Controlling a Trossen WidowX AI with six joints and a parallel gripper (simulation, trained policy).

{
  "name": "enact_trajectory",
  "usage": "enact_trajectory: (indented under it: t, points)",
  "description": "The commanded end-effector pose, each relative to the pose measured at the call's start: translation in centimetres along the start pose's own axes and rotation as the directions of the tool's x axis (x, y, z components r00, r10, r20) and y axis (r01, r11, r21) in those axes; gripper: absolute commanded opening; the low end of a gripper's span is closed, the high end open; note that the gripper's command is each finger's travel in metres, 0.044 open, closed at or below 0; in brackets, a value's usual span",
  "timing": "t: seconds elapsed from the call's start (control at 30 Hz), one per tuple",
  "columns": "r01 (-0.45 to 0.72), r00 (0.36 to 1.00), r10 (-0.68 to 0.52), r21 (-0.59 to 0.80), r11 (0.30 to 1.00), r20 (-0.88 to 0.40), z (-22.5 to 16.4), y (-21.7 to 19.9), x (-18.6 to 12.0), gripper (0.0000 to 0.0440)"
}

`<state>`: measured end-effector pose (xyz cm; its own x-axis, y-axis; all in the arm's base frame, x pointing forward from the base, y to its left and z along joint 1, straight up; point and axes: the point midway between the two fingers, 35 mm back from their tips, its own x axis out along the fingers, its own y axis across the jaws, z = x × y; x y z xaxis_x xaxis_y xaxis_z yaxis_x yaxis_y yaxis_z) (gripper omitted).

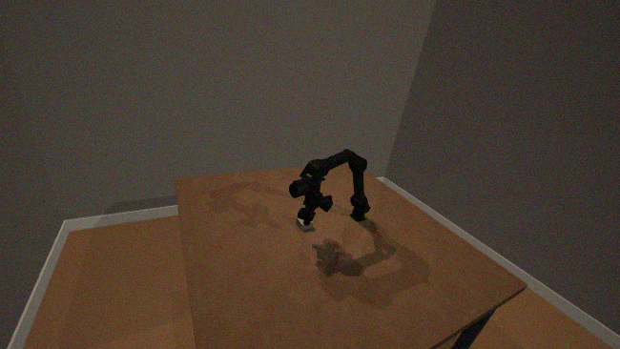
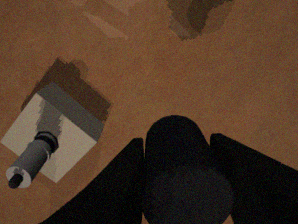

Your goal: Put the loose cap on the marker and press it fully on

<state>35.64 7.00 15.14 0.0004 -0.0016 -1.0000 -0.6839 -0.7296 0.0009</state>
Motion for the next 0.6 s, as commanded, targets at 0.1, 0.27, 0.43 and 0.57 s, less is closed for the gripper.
enact_trajectory:
  t: [0.1, 0.27, 0.43, 0.57]
  points:
    - [-0.009, 1.000, 0.008, 0.061, 0.998, 0.013, -1.6, 2.6, -1.3, 0.0046]
    - [-0.022, 0.999, 0.019, 0.111, 0.994, 0.028, -2.7, 5.0, -1.9, 0.0035]
    - [-0.037, 0.998, 0.030, 0.158, 0.987, 0.046, -3.4, 7.2, -2.3, 0.0024]
    - [-0.049, 0.997, 0.037, 0.185, 0.982, 0.065, -3.5, 8.4, -2.3, 0.0015]
